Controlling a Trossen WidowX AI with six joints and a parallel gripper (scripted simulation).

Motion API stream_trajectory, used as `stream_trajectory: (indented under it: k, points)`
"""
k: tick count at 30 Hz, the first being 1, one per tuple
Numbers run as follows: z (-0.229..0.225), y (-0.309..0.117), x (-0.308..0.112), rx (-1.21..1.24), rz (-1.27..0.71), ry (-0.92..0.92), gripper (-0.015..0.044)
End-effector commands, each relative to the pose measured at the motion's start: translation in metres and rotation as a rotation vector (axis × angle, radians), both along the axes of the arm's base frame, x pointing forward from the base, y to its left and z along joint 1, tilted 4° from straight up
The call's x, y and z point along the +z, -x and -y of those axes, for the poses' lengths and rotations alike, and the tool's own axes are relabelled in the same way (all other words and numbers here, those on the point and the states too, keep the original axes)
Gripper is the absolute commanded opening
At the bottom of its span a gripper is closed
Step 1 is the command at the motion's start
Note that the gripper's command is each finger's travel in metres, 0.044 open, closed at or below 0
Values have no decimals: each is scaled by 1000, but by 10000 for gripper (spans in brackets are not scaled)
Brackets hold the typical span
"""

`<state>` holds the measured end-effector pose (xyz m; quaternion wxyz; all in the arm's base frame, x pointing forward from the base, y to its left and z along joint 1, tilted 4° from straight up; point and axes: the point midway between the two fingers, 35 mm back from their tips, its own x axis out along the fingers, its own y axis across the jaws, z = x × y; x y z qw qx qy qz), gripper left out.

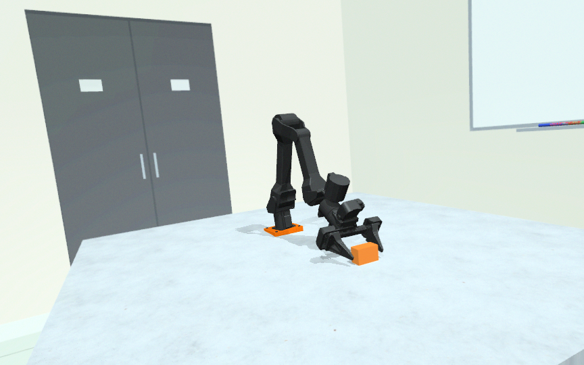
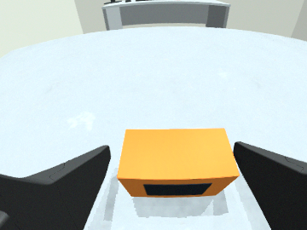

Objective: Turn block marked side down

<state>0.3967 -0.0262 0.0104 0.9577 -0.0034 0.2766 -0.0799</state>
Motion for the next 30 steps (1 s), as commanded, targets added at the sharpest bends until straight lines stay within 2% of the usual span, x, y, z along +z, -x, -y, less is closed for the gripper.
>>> stream_trajectory:
  k: [1, 6, 14, 30]
  points:
    - [-2, -10, 28, -8, -168, -37, 440]
    - [-4, -1, 67, -19, -300, -64, 440]
    - [-5, 21, 77, -27, -422, -75, 440]
    - [-5, 21, 77, -27, -423, -75, 440]
